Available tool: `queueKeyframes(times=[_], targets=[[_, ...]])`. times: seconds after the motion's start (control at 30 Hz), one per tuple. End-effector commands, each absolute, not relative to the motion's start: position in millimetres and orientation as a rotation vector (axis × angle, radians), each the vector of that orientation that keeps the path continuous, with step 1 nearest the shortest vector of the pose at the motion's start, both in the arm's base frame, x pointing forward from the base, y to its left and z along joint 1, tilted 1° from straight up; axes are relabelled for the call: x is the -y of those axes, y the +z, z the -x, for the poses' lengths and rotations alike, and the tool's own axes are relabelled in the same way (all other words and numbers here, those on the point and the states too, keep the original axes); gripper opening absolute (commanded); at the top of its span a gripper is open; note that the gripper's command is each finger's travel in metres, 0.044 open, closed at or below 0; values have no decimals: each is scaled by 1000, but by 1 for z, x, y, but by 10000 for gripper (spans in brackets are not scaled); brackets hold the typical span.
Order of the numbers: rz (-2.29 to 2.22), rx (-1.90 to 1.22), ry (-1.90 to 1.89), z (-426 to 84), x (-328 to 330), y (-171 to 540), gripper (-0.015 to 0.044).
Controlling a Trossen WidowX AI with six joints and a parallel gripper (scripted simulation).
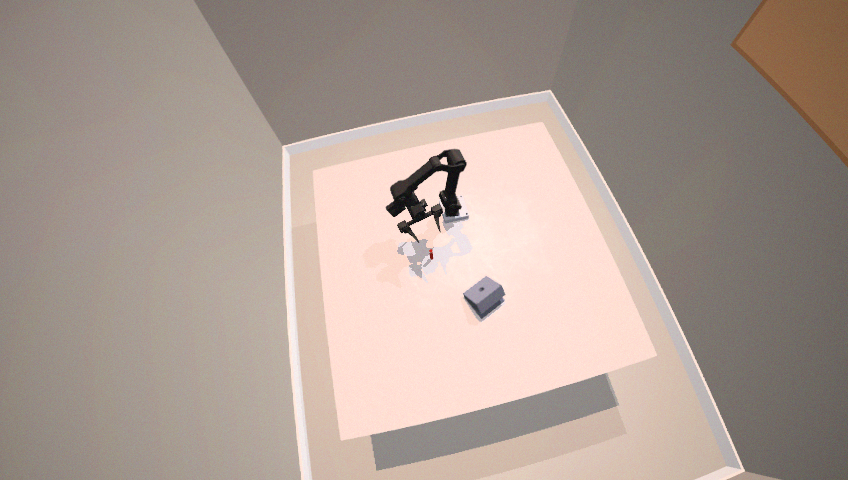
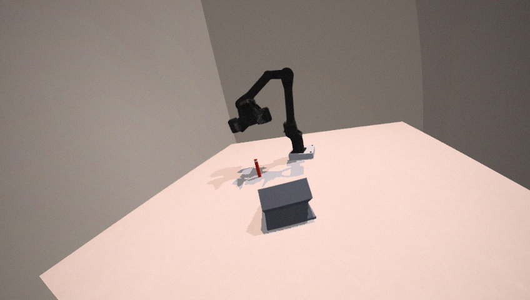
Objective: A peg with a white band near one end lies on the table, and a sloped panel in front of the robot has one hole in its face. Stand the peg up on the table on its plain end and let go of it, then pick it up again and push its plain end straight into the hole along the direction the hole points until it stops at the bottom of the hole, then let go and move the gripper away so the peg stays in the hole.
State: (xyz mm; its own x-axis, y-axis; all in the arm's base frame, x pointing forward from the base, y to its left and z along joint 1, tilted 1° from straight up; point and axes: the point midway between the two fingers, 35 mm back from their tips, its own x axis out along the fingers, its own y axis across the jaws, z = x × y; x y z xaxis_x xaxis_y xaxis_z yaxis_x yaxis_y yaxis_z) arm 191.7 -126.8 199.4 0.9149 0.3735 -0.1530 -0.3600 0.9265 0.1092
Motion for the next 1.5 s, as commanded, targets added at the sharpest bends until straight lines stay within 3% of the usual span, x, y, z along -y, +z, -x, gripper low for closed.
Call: queueKeyframes(times=[0.0,0.77,1.47], targets=[[-87,-246,442,-194,118,196,440],[-19,-944,718,-194,85,140,440],[311,-1480,428,-214,111,127,440]])
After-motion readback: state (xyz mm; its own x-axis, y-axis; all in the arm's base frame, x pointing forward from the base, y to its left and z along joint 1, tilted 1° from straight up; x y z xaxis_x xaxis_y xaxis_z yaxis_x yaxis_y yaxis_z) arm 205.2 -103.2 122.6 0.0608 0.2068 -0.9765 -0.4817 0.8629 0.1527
